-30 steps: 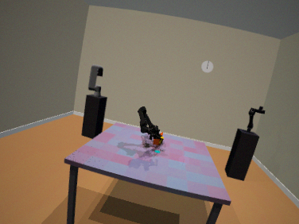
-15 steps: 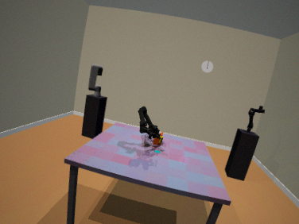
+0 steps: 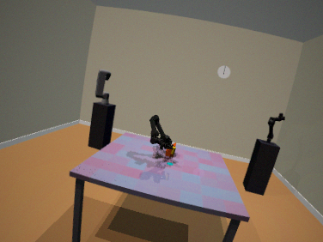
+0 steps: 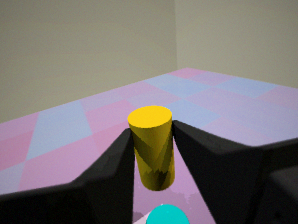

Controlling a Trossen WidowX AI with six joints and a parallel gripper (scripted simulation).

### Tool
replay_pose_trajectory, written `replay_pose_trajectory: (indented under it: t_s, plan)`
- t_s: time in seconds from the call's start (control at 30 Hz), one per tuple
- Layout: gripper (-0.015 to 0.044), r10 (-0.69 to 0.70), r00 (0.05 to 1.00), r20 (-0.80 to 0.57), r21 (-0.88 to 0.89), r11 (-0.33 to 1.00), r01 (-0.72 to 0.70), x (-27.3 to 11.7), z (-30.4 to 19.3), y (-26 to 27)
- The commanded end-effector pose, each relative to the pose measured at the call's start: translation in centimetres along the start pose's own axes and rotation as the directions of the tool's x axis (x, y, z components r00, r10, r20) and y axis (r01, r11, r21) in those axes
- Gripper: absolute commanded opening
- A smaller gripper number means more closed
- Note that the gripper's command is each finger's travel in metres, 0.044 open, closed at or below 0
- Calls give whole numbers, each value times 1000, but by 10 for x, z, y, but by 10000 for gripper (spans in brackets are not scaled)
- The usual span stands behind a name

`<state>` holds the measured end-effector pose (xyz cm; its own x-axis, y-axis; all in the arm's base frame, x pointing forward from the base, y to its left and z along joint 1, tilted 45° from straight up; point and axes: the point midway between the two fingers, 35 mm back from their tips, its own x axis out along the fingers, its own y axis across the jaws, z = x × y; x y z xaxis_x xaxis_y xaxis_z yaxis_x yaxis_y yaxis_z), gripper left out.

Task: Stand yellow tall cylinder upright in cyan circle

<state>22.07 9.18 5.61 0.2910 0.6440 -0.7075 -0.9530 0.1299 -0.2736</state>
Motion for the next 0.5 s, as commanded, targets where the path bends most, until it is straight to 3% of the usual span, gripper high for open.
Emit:
replay_pose_trajectory:
  t_s: [0.0, 0.47]
  plan:
    - [105, -9, 1000, 7, -12, 1000, 9, -1, 2, -1]
    - [105, -6, 1000, 0, -14, 1000, 6, 1, -13, -4]
